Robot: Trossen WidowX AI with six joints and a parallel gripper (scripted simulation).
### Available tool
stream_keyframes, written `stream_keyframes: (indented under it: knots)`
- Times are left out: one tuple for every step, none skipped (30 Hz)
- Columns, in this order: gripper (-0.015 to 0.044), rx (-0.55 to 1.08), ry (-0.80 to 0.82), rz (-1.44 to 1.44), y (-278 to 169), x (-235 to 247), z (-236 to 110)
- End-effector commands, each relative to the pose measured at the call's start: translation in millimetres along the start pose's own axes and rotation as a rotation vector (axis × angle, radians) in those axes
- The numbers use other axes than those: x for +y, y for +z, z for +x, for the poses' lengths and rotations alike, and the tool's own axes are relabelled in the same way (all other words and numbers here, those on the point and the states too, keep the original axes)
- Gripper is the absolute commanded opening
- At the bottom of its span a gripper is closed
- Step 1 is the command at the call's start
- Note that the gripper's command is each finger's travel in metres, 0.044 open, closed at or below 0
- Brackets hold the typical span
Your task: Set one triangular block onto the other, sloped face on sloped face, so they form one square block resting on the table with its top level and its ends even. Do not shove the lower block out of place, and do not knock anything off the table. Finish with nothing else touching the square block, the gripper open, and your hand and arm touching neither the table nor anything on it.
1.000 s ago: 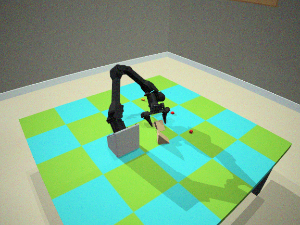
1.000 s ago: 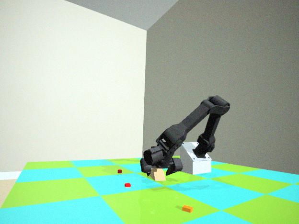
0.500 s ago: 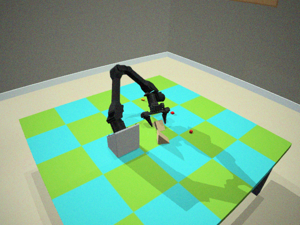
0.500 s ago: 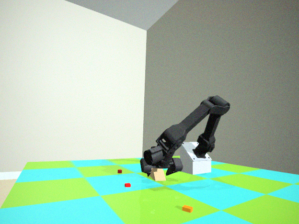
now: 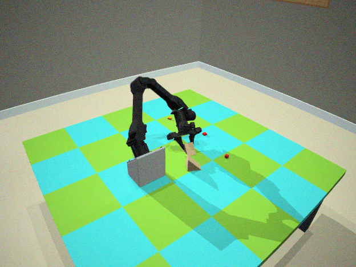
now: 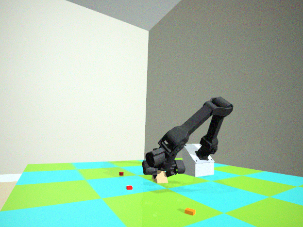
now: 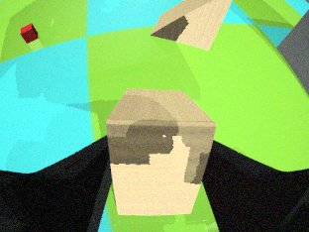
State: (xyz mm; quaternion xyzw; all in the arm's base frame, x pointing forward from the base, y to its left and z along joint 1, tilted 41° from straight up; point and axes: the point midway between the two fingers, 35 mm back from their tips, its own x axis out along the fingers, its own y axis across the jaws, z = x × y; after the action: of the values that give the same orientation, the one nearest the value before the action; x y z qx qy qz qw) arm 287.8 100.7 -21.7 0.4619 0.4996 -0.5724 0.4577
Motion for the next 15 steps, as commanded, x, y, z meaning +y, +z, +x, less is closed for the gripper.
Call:
stream_keyframes:
  knots:
    - [0.0197, 0.000, 0.001, 0.000, 0, 0, 0]
    - [0.0190, 0.000, 0.001, 0.000, 0, 0, 0]
    - [0.0183, 0.000, 0.001, 0.000, 0, 0, 0]
    - [0.0157, 0.000, 0.001, 0.000, 0, 0, 0]
    - [0.0131, 0.000, 0.001, 0.000, 0, 0, 0]
    - [0.0105, 0.000, 0.001, 0.000, 0, 0, 0]
    - [0.0078, 0.000, 0.001, 0.000, 0, 0, -1]
    - [0.0052, 0.000, 0.001, 0.000, 2, 1, -2]
    - [0.0026, 0.000, 0.001, 0.000, 4, 1, -4]
    - [0.0000, 0.000, 0.001, 0.000, 7, 2, -8]
    - [0.0000, 0.000, 0.002, 0.000, 10, 2, -11]
    - [0.0000, 0.000, 0.002, 0.000, 14, 3, -15]
    - [0.0000, 0.000, 0.002, 0.000, 17, 3, -18]
    - [0.0000, -0.001, 0.002, 0.000, 20, 4, -22]
    - [0.0000, -0.001, 0.002, 0.000, 24, 4, -25]
